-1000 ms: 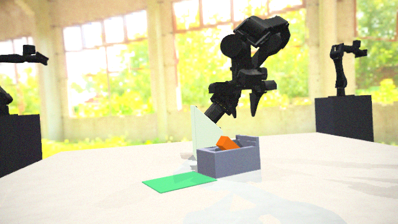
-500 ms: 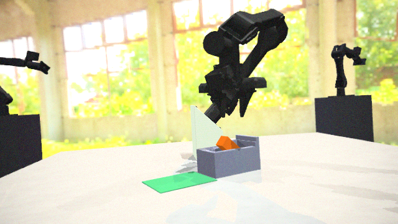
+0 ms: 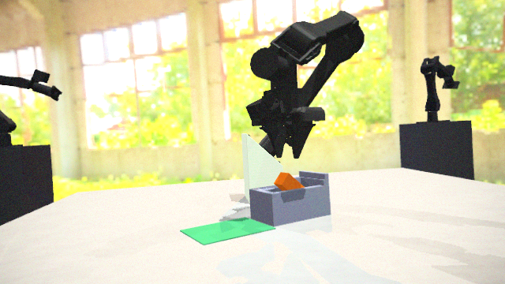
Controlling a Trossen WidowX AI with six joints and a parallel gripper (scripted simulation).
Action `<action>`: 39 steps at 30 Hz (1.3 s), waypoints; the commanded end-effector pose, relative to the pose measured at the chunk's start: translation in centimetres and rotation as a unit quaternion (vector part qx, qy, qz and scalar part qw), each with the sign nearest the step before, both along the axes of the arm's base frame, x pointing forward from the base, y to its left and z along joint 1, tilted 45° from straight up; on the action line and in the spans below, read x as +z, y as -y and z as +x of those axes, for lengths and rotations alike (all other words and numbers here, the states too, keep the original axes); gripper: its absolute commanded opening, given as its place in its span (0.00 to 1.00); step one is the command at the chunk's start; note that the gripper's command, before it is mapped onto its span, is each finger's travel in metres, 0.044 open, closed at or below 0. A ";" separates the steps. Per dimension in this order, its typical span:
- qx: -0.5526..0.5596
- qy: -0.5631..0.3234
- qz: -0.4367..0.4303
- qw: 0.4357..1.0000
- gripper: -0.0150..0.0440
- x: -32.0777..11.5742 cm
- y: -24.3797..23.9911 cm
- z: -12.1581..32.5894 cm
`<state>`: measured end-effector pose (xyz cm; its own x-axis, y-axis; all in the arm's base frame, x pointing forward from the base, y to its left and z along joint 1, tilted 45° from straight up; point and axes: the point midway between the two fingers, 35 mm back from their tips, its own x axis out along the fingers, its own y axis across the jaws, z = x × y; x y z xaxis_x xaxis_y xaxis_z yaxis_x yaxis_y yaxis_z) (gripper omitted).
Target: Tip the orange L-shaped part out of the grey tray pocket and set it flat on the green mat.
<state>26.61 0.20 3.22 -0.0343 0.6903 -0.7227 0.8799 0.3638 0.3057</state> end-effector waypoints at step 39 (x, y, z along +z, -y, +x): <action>0.001 -0.004 0.003 1.000 0.68 -4.2 -4.2 -0.4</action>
